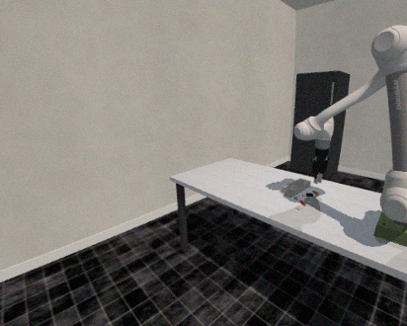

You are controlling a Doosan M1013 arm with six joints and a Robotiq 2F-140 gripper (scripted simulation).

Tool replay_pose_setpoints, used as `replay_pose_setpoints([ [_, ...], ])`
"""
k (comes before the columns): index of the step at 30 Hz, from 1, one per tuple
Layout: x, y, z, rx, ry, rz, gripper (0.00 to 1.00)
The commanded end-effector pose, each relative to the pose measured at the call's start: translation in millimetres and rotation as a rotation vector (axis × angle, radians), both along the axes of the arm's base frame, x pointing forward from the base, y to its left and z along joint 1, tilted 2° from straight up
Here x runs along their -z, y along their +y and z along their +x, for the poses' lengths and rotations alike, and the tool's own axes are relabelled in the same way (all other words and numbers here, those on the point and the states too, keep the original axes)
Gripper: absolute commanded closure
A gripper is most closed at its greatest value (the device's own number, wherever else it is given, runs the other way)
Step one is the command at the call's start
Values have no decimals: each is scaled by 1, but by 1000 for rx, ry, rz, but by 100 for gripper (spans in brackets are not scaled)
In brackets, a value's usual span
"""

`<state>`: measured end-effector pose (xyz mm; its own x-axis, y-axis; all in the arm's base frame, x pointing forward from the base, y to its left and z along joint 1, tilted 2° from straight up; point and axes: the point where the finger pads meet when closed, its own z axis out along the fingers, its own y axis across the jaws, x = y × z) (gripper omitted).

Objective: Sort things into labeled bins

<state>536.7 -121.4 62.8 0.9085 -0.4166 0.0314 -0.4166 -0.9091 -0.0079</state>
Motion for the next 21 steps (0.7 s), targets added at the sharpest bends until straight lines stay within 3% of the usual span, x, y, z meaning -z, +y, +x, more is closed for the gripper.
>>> replay_pose_setpoints([
  [1, 0, 0, 0, 0, 0, 0, 83],
  [11, 0, 0, 0, 0, 0, 0, 83],
  [19, 32, 0, 1, 0, 0, 0, 83],
  [21, 32, 0, 1, 0, 0, 0, 83],
])
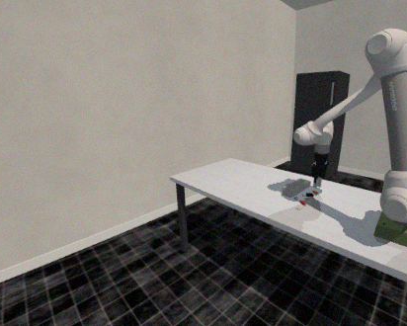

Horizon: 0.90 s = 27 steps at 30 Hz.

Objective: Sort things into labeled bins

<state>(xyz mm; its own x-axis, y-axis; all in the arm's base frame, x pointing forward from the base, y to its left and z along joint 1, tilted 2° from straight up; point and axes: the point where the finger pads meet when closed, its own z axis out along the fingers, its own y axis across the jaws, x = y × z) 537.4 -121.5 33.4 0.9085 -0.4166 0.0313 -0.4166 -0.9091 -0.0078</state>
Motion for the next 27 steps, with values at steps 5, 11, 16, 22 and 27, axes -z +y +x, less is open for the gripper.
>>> replay_pose_setpoints([
  [5, 22, 0, 1, 0, 0, 0, 83],
  [11, 34, 0, 2, 0, 0, 0, 83],
  [16, 39, 0, 2, 0, 0, 0, 83],
  [22, 45, 0, 2, 0, 0, 0, 83],
  [27, 45, 0, 2, 0, 0, 0, 83],
])
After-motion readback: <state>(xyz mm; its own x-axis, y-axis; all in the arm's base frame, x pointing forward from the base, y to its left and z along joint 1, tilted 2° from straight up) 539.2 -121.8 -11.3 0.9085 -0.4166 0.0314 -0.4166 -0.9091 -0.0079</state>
